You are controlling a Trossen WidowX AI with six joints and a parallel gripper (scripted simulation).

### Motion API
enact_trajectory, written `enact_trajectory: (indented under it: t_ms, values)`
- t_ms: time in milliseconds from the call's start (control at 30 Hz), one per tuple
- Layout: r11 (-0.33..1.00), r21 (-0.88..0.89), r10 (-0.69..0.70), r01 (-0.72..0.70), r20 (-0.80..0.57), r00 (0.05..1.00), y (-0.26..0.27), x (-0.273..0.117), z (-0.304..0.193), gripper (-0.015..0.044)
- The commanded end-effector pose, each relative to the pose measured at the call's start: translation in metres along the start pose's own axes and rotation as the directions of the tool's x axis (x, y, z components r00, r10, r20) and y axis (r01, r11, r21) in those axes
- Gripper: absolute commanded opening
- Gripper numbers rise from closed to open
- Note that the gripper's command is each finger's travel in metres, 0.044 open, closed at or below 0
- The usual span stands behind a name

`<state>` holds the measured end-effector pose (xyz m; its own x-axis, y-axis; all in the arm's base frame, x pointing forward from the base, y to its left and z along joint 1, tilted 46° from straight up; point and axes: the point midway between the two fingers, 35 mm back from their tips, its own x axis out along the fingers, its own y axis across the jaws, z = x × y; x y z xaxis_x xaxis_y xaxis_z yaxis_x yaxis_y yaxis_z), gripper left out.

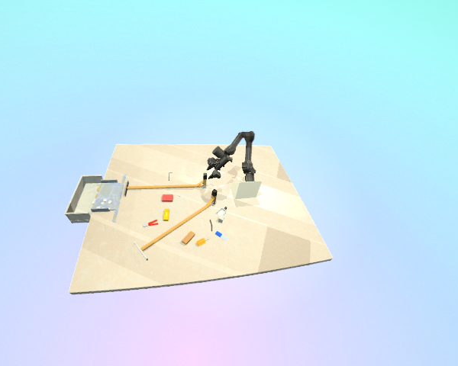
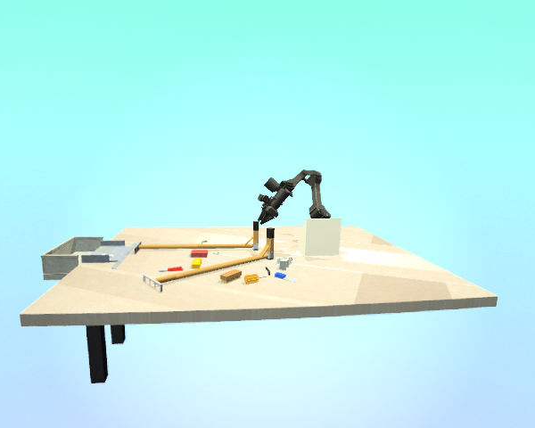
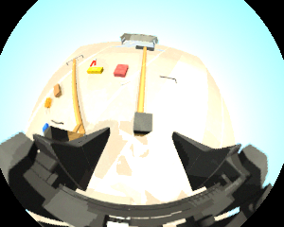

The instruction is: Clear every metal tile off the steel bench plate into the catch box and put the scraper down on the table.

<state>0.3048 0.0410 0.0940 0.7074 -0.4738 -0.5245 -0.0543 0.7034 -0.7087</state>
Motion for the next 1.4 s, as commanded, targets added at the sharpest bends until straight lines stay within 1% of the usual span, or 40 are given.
enact_trajectory:
  t_ms: [0, 433, 533, 1033, 1367]
  values:
    - [1.000, 0.007, 0.001, -0.001, -0.006, 1.000, 0.001, -0.008, 0.005, 0.0440]
    - [1.000, 0.007, -0.005, 0.005, -0.016, 1.000, 0.001, -0.045, 0.020, 0.0440]
    - [1.000, 0.007, -0.005, 0.006, -0.016, 1.000, 0.000, -0.046, 0.021, 0.0440]
    - [1.000, 0.007, -0.007, 0.007, -0.016, 1.000, 0.001, -0.016, -0.004, 0.0440]
    - [1.000, 0.008, -0.004, 0.004, -0.018, 1.000, 0.002, -0.007, -0.003, 0.0440]
